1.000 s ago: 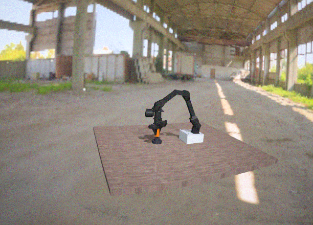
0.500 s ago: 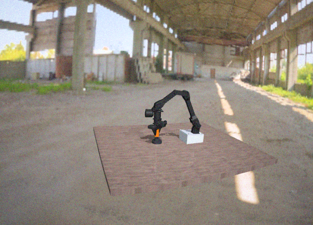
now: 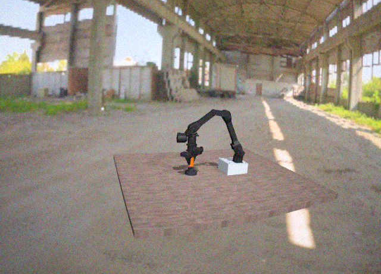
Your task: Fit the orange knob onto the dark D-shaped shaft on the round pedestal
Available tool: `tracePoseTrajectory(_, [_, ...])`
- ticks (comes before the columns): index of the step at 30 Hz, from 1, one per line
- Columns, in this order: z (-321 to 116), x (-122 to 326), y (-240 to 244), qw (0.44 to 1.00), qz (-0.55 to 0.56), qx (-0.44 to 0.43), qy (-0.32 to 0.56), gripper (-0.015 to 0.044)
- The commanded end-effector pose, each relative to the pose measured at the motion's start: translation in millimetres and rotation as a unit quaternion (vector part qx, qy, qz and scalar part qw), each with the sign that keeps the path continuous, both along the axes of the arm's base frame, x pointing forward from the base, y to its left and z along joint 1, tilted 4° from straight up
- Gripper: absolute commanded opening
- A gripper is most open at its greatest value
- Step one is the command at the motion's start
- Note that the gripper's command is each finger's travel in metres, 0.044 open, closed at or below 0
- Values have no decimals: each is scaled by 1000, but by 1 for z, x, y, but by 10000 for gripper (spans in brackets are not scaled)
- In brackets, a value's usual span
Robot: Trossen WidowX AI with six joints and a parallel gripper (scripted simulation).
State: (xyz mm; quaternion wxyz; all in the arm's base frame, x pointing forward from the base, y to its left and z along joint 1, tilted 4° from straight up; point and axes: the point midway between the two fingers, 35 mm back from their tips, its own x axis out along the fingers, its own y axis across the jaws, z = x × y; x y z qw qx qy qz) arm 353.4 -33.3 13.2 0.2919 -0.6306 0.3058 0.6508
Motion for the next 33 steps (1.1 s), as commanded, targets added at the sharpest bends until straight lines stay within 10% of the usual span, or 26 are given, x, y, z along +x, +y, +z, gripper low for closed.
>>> tracePoseTrajectory(1, [3,-3,0,1000,6,-1,1,0])
tracePoseTrajectory(33, [3,-3,-1,994,106,3,2,0])
